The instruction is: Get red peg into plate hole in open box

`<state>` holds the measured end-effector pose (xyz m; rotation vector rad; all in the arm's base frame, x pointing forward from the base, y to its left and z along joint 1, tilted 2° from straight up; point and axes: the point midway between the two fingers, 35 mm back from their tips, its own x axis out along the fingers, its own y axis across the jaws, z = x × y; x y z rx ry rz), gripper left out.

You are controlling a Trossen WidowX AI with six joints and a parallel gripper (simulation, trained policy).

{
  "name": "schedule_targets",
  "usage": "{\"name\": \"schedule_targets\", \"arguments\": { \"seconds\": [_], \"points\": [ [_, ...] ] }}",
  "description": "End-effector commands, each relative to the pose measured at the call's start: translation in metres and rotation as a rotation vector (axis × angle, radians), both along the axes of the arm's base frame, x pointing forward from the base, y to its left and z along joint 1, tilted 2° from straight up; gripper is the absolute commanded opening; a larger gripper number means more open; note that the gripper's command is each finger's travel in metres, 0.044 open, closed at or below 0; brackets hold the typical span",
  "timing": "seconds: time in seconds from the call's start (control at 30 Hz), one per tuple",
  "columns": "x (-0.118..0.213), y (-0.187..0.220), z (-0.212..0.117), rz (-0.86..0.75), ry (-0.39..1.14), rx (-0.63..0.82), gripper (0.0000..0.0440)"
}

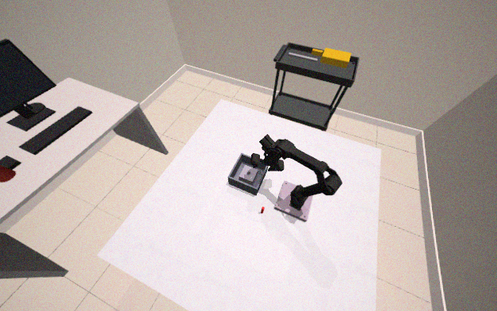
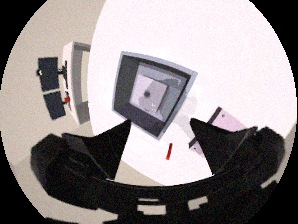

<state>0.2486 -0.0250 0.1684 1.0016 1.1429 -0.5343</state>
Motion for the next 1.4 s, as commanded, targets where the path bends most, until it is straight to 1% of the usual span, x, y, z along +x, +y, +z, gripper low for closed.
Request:
{"name": "schedule_targets", "arguments": {
  "seconds": [0.0,0.47,0.77,1.03,1.37],
  "points": [
    [-0.005,0.016,-0.002,0.024,0.048,-0.009,0.0440],
    [-0.044,0.085,-0.017,0.096,0.268,-0.069,0.0440],
    [-0.070,0.119,-0.032,0.127,0.370,-0.129,0.0440],
    [-0.086,0.144,-0.051,0.169,0.405,-0.177,0.0440],
    [-0.092,0.165,-0.087,0.218,0.383,-0.216,0.0440]
  ]
}}
